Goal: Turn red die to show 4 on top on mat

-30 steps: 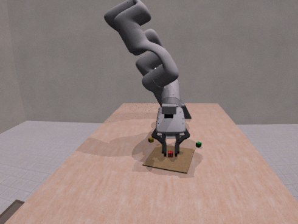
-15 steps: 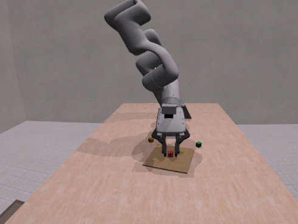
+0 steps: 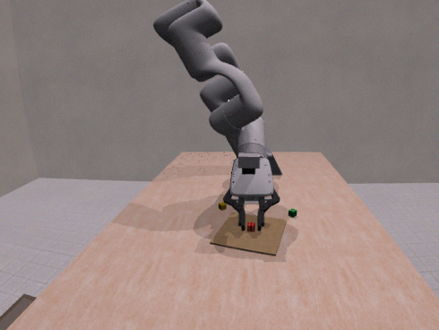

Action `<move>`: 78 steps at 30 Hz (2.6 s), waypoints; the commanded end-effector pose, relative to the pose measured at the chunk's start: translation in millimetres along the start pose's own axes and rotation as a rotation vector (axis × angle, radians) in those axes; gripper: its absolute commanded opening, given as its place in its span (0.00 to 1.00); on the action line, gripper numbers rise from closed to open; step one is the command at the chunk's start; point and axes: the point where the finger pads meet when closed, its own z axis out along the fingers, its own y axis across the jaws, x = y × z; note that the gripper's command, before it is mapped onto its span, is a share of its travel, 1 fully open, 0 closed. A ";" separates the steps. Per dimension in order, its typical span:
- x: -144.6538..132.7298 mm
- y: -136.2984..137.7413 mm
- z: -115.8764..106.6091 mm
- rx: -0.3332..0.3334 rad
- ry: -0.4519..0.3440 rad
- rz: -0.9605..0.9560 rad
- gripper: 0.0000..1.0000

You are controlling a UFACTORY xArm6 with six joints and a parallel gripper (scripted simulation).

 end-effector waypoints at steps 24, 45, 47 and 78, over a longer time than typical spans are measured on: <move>1.3 0.0 -36.9 0.000 0.002 0.001 0.31; 17.5 0.0 -63.5 0.000 0.002 0.001 0.31; 24.8 0.0 -69.7 0.000 0.002 0.001 0.31; 79.8 34.0 -63.4 -0.200 -0.172 -0.008 0.31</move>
